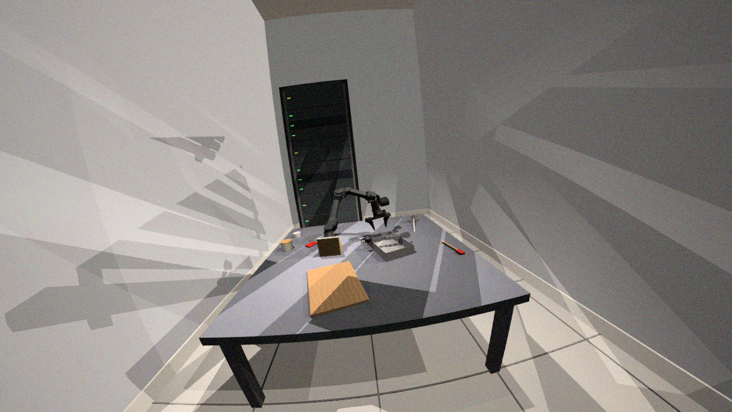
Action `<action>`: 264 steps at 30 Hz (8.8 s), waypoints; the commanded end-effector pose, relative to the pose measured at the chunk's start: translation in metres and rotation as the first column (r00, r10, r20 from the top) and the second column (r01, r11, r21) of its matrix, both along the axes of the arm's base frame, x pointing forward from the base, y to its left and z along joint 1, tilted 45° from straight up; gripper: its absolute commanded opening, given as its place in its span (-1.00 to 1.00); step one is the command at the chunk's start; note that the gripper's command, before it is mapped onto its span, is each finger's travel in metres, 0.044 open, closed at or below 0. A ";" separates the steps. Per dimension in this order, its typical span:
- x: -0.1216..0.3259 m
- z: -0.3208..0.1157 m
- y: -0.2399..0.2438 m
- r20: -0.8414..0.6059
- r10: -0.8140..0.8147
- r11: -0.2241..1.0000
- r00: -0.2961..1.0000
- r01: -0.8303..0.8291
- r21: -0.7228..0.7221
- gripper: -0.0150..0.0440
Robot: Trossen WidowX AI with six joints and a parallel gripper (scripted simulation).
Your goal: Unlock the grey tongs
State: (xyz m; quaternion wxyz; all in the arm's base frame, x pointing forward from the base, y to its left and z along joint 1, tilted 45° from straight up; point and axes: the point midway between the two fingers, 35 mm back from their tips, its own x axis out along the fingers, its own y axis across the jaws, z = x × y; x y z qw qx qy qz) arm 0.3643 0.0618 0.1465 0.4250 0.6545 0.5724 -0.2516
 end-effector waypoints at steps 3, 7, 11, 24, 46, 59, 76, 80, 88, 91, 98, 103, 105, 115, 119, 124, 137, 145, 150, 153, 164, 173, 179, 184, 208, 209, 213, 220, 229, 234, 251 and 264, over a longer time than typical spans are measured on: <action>0.018 -0.046 -0.071 -0.485 -0.493 0.815 0.723 0.579 0.034 1.00; 0.021 -0.066 -0.102 -0.640 -0.602 0.651 0.477 0.758 -0.047 1.00; 0.018 -0.084 -0.126 -0.733 -0.619 0.524 0.281 0.843 -0.120 1.00; 0.013 -0.108 -0.149 -0.842 -0.521 0.277 -0.142 0.905 -0.324 1.00; 0.018 -0.116 -0.146 -0.841 -0.521 0.276 -0.142 0.905 -0.324 1.00; 0.022 -0.132 -0.131 -0.841 -0.521 0.276 -0.142 0.905 -0.324 1.00; 0.024 -0.151 -0.111 -0.842 -0.520 0.277 -0.142 0.905 -0.323 1.00; 0.025 -0.155 -0.107 -0.843 -0.519 0.277 -0.142 0.905 -0.323 1.00; 0.026 -0.156 -0.105 -0.841 -0.526 0.280 -0.131 0.906 -0.316 0.91; 0.026 -0.156 -0.105 -0.841 -0.526 0.280 -0.131 0.906 -0.316 0.64; 0.026 -0.156 -0.105 -0.841 -0.526 0.280 -0.131 0.906 -0.316 0.02; 0.026 -0.156 -0.105 -0.841 -0.526 0.280 -0.131 0.906 -0.316 -0.16; 0.026 -0.156 -0.105 -0.841 -0.526 0.280 -0.131 0.906 -0.316 -0.20; 0.026 -0.156 -0.105 -0.841 -0.526 0.280 -0.131 0.906 -0.316 -0.43; 0.026 -0.156 -0.105 -0.841 -0.526 0.280 -0.131 0.906 -0.316 -0.79; 0.027 -0.142 -0.122 -0.839 -0.528 0.277 -0.134 0.906 -0.319 -1.00; 0.009 -0.066 -0.196 -0.840 -0.523 0.276 -0.144 0.904 -0.326 -1.00; 0.009 -0.066 -0.196 -0.840 -0.523 0.276 -0.144 0.904 -0.326 -1.00; 0.006 -0.076 -0.207 -0.839 -0.535 0.302 -0.097 0.906 -0.298 -1.00; 0.001 -0.089 -0.223 -0.834 -0.551 0.338 -0.037 0.904 -0.263 -1.00; -0.029 -0.139 -0.279 -0.792 -0.579 0.482 0.192 0.865 -0.143 -1.00; -0.062 -0.179 -0.318 -0.740 -0.561 0.601 0.372 0.798 -0.055 -1.00; -0.086 -0.205 -0.338 -0.697 -0.528 0.674 0.485 0.739 0.004 -1.00; -0.108 -0.227 -0.353 -0.655 -0.489 0.731 0.576 0.681 0.052 -1.00; -0.191 -0.266 -0.392 -0.495 -0.368 0.865 0.787 0.486 0.129 -1.00; -0.197 -0.269 -0.395 -0.483 -0.357 0.873 0.800 0.469 0.132 -1.00; -0.225 -0.277 -0.403 -0.431 -0.308 0.905 0.848 0.401 0.142 -1.00; -0.274 -0.291 -0.412 -0.339 -0.212 0.948 0.917 0.276 0.156 -1.00; -0.339 -0.309 -0.413 -0.212 -0.071 0.980 0.975 0.108 0.167 -1.00; -0.370 -0.317 -0.410 -0.146 0.006 0.986 0.989 0.019 0.167 -1.00; -0.398 -0.325 -0.407 -0.086 0.073 0.986 0.994 -0.059 0.157 -1.00; -0.400 -0.341 -0.414 -0.086 0.013 1.000 0.996 -0.013 -0.001 -1.00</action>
